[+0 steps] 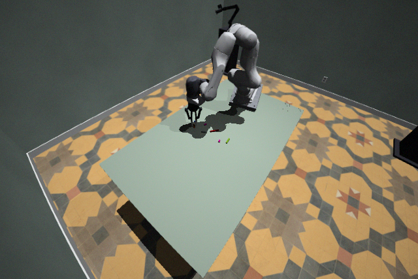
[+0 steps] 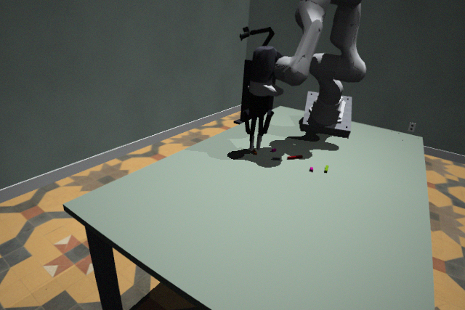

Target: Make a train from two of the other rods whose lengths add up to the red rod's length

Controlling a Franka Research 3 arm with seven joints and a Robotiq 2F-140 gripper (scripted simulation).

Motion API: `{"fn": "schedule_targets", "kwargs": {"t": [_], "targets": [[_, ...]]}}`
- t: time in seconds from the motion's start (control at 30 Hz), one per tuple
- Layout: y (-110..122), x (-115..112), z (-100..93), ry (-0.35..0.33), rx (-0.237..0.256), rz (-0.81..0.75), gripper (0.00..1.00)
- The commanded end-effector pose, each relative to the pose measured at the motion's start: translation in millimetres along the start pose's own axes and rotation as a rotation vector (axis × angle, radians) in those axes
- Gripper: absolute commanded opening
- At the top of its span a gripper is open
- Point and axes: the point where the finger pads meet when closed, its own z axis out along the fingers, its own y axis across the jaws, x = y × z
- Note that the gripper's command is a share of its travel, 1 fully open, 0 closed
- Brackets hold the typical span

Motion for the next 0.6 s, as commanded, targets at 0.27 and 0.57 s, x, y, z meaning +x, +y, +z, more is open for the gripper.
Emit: {"fn": "schedule_targets", "kwargs": {"t": [0.27,0.57], "targets": [[1.2,0.4,0.0,0.0,-0.003,-0.008,0.15],[1.2,0.4,3.8,0.0,-0.003,-0.008,0.15]]}}
